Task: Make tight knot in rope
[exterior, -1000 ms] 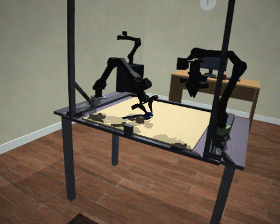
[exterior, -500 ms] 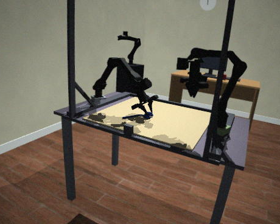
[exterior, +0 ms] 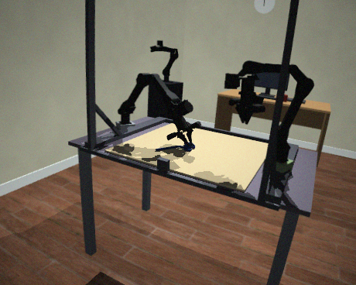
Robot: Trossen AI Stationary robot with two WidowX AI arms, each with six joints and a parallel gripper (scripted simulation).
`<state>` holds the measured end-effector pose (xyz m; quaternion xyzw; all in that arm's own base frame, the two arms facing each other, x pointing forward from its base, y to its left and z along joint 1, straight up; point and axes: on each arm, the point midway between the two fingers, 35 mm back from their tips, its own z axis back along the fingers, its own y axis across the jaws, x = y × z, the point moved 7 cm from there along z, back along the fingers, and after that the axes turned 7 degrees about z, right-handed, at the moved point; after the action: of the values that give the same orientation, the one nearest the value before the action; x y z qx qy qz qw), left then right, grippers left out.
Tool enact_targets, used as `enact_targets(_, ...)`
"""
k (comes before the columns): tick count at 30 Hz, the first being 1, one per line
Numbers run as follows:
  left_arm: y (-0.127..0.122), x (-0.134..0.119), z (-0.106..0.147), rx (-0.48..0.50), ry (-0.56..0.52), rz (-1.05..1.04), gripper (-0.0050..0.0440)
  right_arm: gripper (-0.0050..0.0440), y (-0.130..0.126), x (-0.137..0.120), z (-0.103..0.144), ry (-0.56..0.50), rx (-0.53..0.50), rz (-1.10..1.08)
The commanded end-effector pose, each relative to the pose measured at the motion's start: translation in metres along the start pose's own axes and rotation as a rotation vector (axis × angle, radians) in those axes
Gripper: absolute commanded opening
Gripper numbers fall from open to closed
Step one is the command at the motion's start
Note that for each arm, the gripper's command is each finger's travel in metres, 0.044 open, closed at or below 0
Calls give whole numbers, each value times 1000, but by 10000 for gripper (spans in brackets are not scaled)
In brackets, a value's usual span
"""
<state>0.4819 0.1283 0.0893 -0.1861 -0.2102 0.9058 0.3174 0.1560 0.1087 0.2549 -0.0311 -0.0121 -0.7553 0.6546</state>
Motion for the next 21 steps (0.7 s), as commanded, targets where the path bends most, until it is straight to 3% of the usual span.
enact_targets(1, 2, 2, -1, 11, -8, -5, 35, 100, -1, 1, 3, 6, 12, -2)
enact_targets(21, 1, 1, 1, 11, -8, -5, 35, 100, -1, 1, 3, 6, 12, -2)
